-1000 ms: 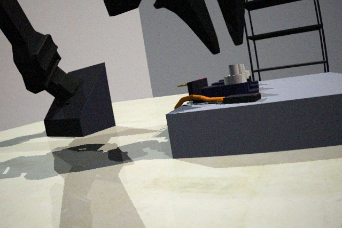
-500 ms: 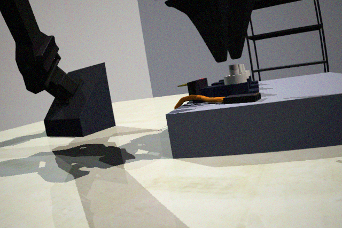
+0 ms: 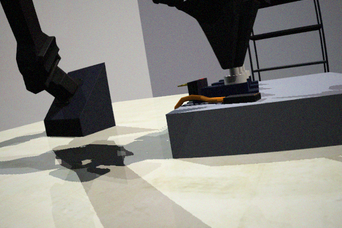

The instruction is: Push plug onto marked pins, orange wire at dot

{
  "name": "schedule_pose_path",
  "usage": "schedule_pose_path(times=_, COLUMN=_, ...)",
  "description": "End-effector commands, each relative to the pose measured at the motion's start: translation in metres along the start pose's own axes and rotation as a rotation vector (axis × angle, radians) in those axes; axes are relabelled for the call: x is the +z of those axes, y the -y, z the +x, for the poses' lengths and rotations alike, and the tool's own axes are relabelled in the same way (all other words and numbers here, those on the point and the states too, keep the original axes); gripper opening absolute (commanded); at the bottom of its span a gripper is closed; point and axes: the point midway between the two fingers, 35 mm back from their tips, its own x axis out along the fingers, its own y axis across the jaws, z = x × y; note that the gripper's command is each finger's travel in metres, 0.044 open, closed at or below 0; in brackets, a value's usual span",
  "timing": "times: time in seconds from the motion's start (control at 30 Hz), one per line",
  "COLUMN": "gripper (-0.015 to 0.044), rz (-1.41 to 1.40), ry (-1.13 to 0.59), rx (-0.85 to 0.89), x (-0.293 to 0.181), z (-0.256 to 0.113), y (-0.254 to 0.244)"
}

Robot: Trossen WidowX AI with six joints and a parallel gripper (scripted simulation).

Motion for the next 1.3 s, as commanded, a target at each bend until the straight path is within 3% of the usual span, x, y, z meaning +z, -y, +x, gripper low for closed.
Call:
schedule_pose_path(times=0.0, gripper=0.0115, rz=-0.006, ry=0.006, rx=0.007, x=0.001, z=0.017, y=-0.002)
schedule_pose_path(times=0.57, gripper=0.0115, rz=-0.006, ry=0.006, rx=0.007, x=0.001, z=0.033, y=-0.002)
schedule_pose_path(times=0.67, gripper=0.0036, rz=-0.006, ry=0.006, rx=0.007, x=0.001, z=0.033, y=-0.002)
schedule_pose_path(times=0.87, gripper=0.0, rz=-0.006, ry=0.006, rx=0.007, x=0.001, z=0.032, y=-0.002)
schedule_pose_path(times=1.27, gripper=0.0, rz=-0.007, ry=0.007, rx=0.005, x=0.001, z=-0.021, y=-0.001)
